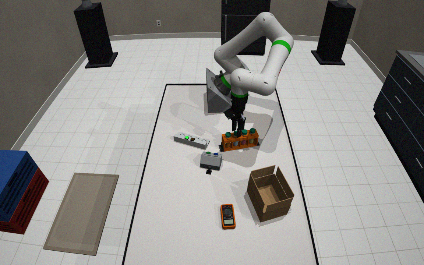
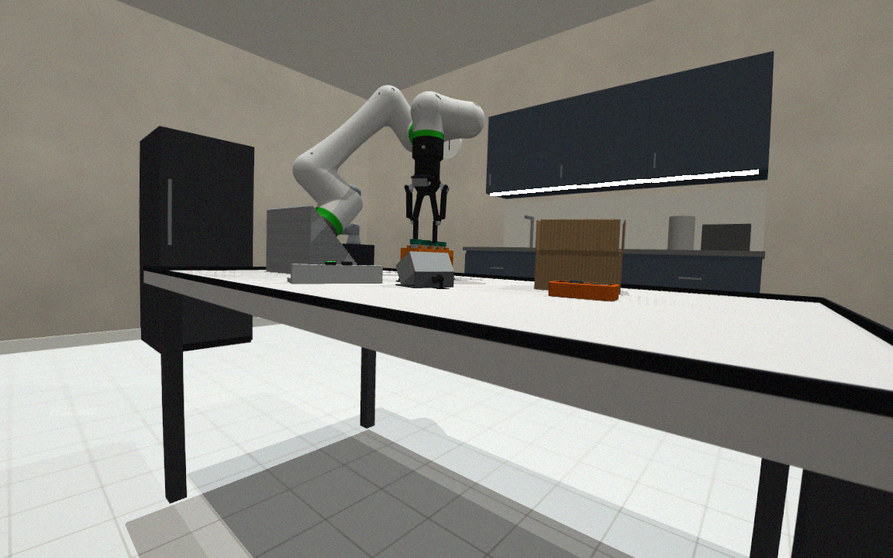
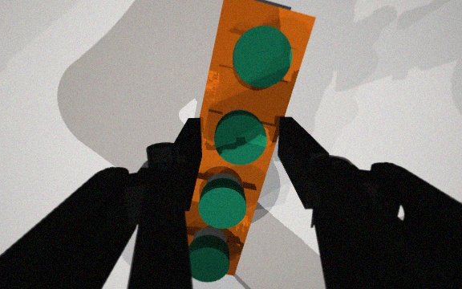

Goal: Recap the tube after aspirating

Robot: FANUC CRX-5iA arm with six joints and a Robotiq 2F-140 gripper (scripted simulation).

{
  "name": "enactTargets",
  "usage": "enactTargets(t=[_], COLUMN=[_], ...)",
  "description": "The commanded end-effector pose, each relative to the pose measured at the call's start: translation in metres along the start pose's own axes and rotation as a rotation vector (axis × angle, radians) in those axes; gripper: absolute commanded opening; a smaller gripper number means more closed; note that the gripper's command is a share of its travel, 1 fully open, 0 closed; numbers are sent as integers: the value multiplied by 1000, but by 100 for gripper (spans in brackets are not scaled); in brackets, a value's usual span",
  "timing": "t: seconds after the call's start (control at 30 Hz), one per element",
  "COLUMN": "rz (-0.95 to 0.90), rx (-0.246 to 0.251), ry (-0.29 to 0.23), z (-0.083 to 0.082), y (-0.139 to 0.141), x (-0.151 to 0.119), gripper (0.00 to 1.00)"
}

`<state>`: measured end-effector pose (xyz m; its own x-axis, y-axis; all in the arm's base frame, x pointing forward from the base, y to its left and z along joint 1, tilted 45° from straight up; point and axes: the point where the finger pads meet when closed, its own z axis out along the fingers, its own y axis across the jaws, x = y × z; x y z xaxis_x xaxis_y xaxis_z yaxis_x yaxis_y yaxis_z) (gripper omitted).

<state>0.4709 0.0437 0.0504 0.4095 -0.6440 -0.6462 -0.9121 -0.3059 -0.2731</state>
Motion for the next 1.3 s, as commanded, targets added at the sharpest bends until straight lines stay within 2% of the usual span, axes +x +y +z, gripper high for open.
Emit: enactTargets(t=[0.0,0.3,0.33,0.83,1.27], rz=[0,0,0,20,280], rx=[1,1,1,1,1], ry=[1,1,1,1,1], z=[0,3,3,3,3], y=[0,0,0,0,0], x=[0,0,0,0,0], gripper=[41,41,30,30,30])
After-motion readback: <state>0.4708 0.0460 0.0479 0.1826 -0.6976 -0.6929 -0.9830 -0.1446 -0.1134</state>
